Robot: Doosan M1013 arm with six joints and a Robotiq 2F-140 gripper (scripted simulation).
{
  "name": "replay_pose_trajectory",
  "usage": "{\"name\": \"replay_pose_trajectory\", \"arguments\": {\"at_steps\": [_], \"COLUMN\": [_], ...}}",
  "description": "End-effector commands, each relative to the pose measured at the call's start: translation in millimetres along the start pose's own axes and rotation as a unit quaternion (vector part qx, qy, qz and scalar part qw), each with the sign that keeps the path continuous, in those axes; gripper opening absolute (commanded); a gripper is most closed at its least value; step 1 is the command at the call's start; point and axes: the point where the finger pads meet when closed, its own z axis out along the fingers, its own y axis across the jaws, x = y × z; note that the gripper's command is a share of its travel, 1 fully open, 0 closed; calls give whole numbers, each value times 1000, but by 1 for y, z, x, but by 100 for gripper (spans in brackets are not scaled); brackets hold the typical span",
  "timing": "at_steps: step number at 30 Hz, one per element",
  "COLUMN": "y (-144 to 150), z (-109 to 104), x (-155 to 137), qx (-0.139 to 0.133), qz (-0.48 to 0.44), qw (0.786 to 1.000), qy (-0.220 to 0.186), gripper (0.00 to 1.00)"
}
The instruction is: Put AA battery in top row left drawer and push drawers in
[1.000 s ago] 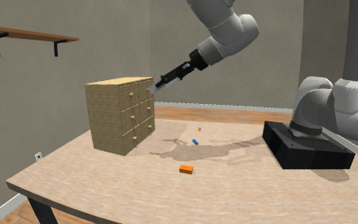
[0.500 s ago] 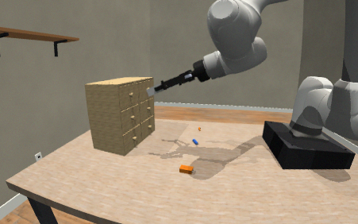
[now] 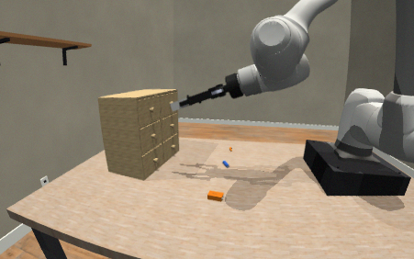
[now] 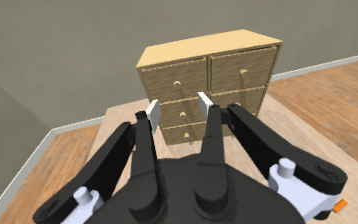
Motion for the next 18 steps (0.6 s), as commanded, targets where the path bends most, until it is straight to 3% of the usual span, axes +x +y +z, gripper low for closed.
{"name": "replay_pose_trajectory", "arguments": {"at_steps": [1,18], "y": [0,0], "z": [0,2], "x": [0,0], "qx": [0,0], "qz": [0,0], "qw": [1000,1000], "qy": [0,0], "gripper": [20,20]}}
